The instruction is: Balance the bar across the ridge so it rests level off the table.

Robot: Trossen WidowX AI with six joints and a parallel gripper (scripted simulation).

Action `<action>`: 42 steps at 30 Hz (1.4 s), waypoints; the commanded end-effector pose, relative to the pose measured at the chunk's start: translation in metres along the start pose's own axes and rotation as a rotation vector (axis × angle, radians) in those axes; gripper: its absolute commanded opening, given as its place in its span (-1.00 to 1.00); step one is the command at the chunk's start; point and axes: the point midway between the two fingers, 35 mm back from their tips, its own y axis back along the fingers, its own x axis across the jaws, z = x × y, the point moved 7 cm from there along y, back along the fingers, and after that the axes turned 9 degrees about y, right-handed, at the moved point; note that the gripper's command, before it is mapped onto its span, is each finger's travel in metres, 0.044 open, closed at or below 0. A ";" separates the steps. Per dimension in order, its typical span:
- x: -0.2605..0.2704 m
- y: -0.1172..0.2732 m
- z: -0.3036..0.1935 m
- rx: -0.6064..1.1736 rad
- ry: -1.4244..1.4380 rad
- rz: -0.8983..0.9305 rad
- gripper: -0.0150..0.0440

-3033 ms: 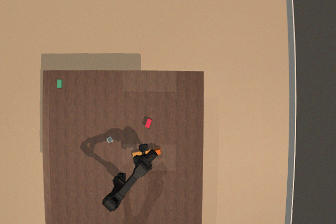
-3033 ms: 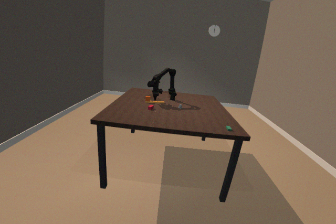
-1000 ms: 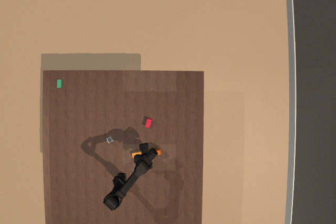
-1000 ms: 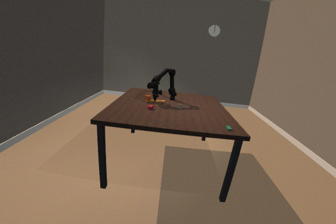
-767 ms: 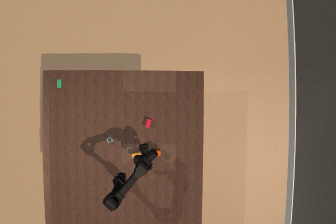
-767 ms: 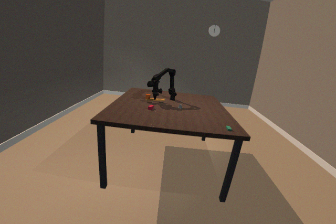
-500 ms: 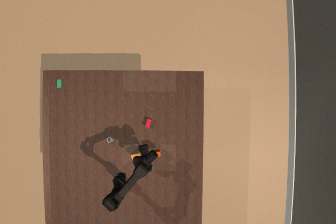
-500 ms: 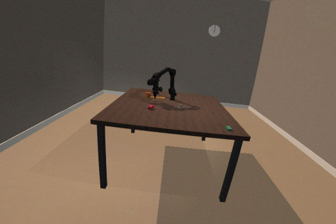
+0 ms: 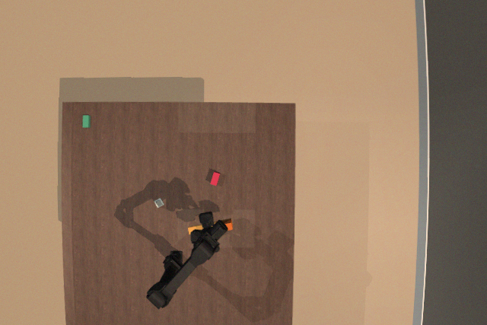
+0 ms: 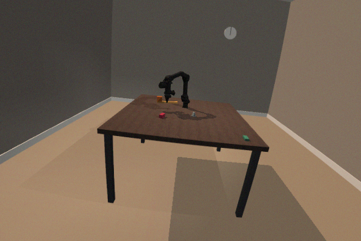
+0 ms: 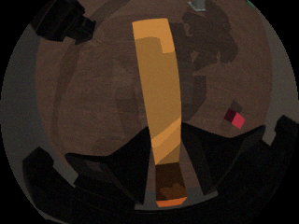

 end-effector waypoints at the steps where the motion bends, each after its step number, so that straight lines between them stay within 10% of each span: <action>1: -0.007 0.005 0.004 0.010 0.012 -0.003 -0.49; 42: -0.127 0.007 0.096 0.004 0.147 -0.013 -0.49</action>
